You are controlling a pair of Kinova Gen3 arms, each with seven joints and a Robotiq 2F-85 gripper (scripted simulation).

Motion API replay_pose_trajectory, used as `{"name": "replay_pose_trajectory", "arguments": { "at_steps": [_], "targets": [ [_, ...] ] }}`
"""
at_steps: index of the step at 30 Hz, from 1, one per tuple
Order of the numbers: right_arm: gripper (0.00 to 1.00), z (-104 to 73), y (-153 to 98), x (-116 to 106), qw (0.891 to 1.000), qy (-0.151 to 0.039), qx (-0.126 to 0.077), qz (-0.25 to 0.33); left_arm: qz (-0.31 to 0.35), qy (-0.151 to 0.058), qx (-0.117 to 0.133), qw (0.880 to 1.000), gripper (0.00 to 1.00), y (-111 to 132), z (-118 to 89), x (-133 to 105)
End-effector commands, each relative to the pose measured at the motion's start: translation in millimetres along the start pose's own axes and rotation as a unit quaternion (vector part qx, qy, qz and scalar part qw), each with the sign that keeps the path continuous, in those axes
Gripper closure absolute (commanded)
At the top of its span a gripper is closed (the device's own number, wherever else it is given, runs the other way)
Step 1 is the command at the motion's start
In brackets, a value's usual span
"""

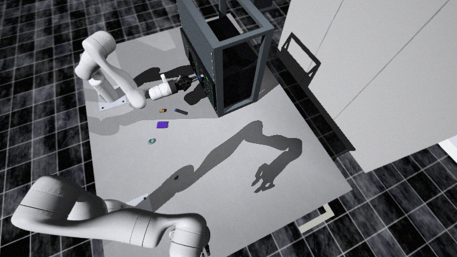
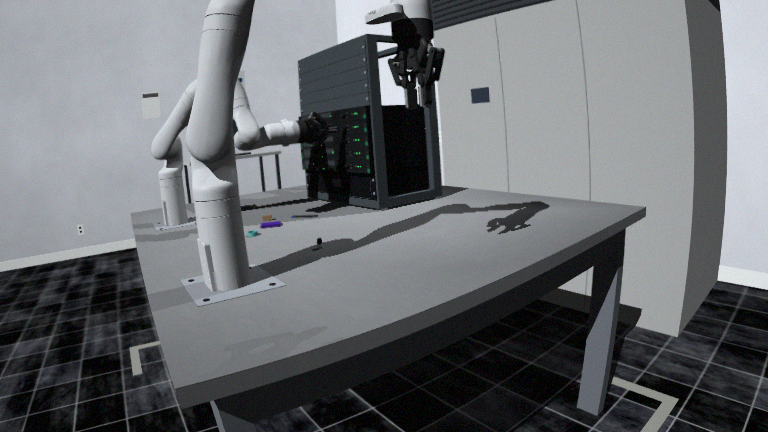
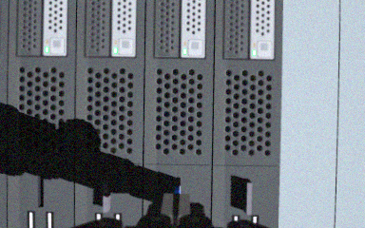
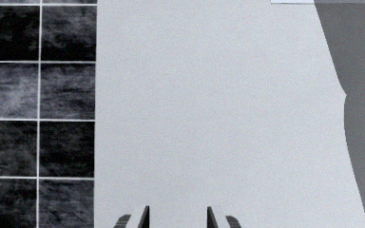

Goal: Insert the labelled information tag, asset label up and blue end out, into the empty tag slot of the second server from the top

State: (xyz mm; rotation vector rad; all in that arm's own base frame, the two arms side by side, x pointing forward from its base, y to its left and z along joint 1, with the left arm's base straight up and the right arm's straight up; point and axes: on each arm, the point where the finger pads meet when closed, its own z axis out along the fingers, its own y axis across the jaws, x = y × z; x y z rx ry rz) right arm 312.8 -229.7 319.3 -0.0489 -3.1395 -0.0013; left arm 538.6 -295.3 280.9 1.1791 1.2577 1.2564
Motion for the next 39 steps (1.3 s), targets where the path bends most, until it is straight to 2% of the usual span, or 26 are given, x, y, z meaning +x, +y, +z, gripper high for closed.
{"name": "replay_pose_trajectory", "arguments": {
  "at_steps": [1,39],
  "targets": [
    [0.606,-0.7,-0.2,-0.2,1.0,-0.001,0.0,0.0,-0.001,0.0,-0.001,1.0,1.0,1.5,0.3,0.0],
    [0.606,-0.7,-0.2,-0.2,1.0,-0.001,0.0,0.0,-0.001,0.0,-0.001,1.0,1.0,1.5,11.6,-0.1]
  ]
}}
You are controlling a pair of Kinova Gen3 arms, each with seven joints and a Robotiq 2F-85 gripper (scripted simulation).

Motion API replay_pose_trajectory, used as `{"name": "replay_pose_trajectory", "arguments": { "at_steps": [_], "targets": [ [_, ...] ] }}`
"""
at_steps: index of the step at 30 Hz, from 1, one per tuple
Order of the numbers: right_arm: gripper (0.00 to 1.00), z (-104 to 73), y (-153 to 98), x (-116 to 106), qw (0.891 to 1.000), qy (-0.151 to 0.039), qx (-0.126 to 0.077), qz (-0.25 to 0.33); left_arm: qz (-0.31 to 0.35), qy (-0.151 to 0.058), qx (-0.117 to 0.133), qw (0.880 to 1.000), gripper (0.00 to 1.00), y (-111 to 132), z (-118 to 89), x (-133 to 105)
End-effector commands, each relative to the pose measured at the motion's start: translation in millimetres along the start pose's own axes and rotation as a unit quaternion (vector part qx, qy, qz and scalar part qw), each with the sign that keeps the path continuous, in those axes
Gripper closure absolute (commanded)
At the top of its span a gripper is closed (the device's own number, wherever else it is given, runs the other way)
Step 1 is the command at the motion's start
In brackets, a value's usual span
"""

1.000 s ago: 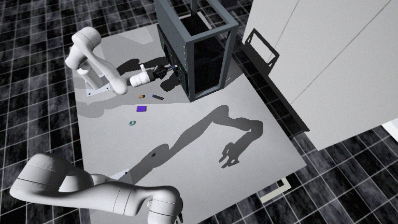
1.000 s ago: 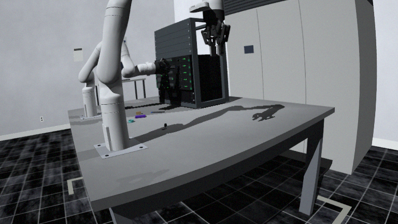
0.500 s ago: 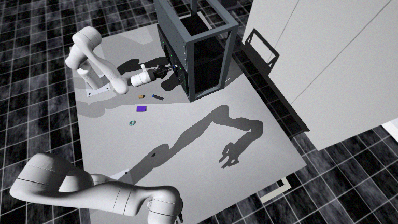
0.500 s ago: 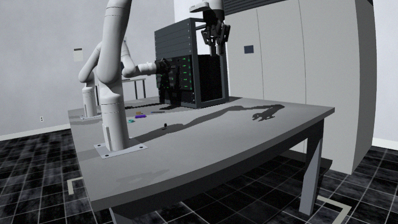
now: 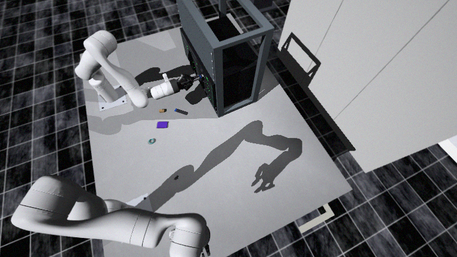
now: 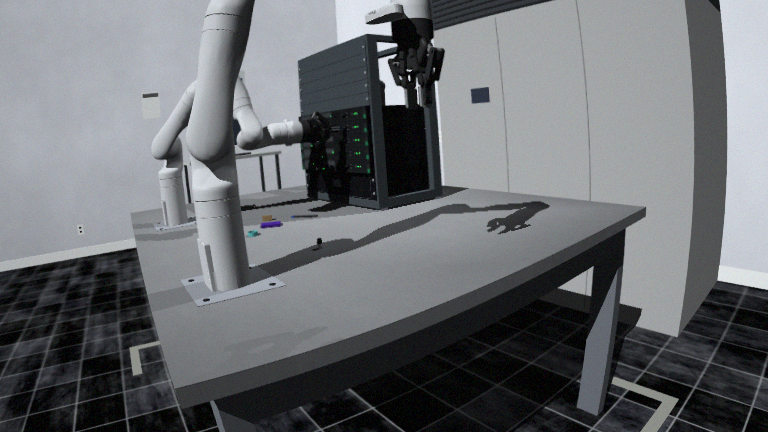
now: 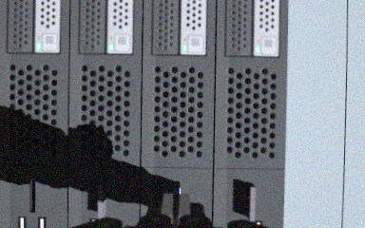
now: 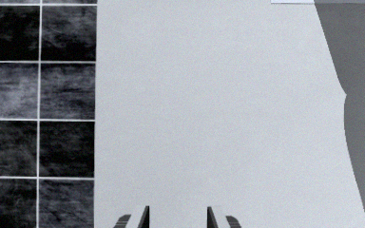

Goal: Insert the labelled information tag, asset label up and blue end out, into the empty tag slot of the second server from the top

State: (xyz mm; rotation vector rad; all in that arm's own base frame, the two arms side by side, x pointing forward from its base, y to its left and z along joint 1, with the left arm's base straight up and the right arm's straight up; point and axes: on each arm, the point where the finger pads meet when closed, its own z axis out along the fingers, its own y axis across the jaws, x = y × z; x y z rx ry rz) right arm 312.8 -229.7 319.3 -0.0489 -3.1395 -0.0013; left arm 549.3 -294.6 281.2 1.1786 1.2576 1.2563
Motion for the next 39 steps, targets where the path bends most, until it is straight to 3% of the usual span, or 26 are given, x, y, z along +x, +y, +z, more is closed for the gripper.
{"name": "replay_pose_trajectory", "arguments": {
  "at_steps": [1,39],
  "targets": [
    [0.606,-0.7,-0.2,-0.2,1.0,-0.001,0.0,0.0,-0.001,0.0,-0.001,1.0,1.0,1.2,1.2,0.0],
    [0.606,-0.7,-0.2,-0.2,1.0,-0.001,0.0,0.0,-0.001,0.0,-0.001,1.0,1.0,1.2,11.8,0.0]
  ]
}}
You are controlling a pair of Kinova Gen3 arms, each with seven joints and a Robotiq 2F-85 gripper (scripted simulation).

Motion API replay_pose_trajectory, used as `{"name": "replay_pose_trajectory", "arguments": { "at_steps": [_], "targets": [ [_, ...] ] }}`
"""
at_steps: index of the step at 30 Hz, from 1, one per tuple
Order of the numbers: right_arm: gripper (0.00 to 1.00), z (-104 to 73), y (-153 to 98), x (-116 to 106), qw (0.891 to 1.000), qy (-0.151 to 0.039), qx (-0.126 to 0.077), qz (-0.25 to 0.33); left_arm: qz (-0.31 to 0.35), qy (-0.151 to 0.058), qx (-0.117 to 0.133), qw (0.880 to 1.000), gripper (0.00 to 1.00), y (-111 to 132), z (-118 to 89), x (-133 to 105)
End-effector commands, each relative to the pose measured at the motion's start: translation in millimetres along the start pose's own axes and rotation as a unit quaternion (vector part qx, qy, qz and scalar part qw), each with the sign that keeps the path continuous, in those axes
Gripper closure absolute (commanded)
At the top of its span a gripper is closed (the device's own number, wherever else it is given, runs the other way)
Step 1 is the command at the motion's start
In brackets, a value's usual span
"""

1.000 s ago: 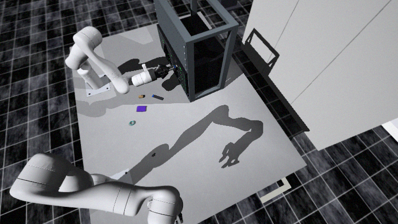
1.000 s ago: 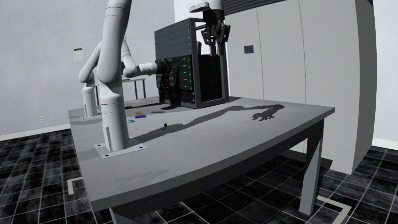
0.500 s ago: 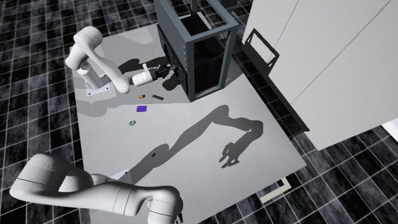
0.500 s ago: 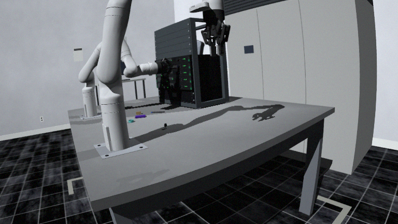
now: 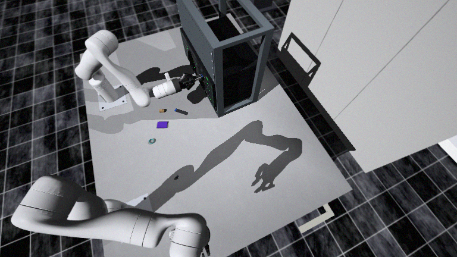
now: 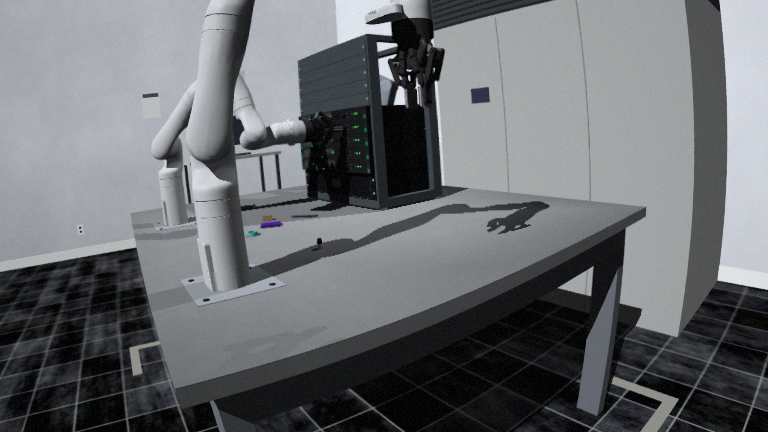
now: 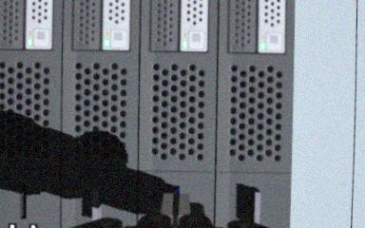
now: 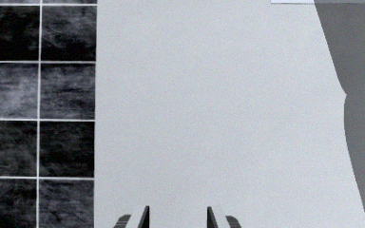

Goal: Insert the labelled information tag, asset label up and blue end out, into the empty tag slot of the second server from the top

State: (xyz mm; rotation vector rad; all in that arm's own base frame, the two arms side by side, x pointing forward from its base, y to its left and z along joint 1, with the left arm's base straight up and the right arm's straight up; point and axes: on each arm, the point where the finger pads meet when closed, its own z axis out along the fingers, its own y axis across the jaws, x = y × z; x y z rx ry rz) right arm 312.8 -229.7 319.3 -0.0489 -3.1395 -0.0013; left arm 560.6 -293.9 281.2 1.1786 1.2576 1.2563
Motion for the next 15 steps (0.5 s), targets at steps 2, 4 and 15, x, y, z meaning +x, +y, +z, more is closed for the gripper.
{"name": "replay_pose_trajectory", "arguments": {
  "at_steps": [2,4,15],
  "targets": [
    [0.606,-0.7,-0.2,-0.2,1.0,-0.001,0.0,0.0,-0.001,0.0,-0.001,1.0,1.0,1.2,1.0,0.0],
    [0.606,-0.7,-0.2,-0.2,1.0,-0.001,0.0,0.0,-0.001,0.0,-0.001,1.0,1.0,1.2,1.5,0.0],
    [0.606,-0.7,-0.2,-0.2,1.0,-0.001,0.0,0.0,-0.001,0.0,-0.001,1.0,1.0,1.2,3.0,0.0]
  ]
}}
